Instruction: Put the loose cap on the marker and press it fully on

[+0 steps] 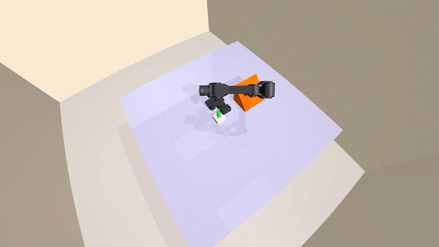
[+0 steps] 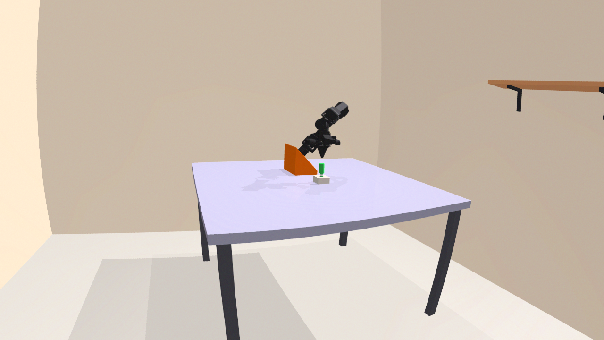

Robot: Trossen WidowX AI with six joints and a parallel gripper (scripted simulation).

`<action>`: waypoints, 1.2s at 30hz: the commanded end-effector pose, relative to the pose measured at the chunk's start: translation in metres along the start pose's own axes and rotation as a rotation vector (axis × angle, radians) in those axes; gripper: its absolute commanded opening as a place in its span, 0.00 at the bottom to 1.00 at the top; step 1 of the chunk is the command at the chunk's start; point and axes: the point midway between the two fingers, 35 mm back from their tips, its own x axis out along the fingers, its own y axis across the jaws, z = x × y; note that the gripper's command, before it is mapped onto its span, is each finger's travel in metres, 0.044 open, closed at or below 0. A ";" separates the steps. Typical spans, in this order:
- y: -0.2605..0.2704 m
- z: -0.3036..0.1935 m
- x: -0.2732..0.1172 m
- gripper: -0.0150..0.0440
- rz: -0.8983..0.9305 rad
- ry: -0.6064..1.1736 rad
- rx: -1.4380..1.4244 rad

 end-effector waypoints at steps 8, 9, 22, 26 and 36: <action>0.000 0.000 0.014 0.25 0.003 0.001 0.007; 0.000 0.000 0.016 0.25 0.003 0.001 0.007; 0.000 0.000 0.035 0.25 0.004 0.000 0.007; 0.000 0.000 0.040 0.25 0.004 0.000 0.007; -0.002 0.004 0.013 0.25 -0.006 -0.008 0.003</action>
